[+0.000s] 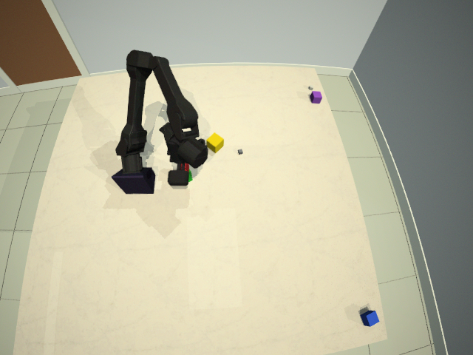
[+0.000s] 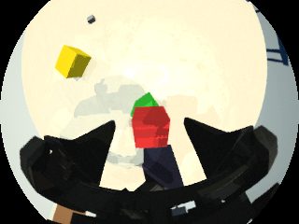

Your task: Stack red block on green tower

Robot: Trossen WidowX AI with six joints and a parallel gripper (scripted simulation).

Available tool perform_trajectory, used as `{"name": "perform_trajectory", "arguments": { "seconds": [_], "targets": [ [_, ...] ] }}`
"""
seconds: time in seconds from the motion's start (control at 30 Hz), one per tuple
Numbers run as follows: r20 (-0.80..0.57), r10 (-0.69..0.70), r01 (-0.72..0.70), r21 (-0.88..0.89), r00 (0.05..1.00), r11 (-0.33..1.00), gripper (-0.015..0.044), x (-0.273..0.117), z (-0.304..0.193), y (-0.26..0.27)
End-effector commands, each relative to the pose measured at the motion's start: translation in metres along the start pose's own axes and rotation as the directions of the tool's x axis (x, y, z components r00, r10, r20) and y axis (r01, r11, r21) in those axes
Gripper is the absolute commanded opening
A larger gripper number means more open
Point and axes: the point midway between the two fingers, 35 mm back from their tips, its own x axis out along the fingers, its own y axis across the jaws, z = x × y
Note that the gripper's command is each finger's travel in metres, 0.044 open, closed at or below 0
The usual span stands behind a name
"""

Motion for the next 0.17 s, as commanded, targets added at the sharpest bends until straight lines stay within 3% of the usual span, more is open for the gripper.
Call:
{"name": "perform_trajectory", "arguments": {
  "seconds": [0.0,0.13],
  "targets": [
    [0.0,0.0,0.0,0.0,1.0,1.0,0.044,0.0003,-0.0001,-0.0001],
    [0.0,0.0,0.0,0.0,1.0,1.0,0.044,0.0003,-0.0001,-0.0001]
  ]
}}
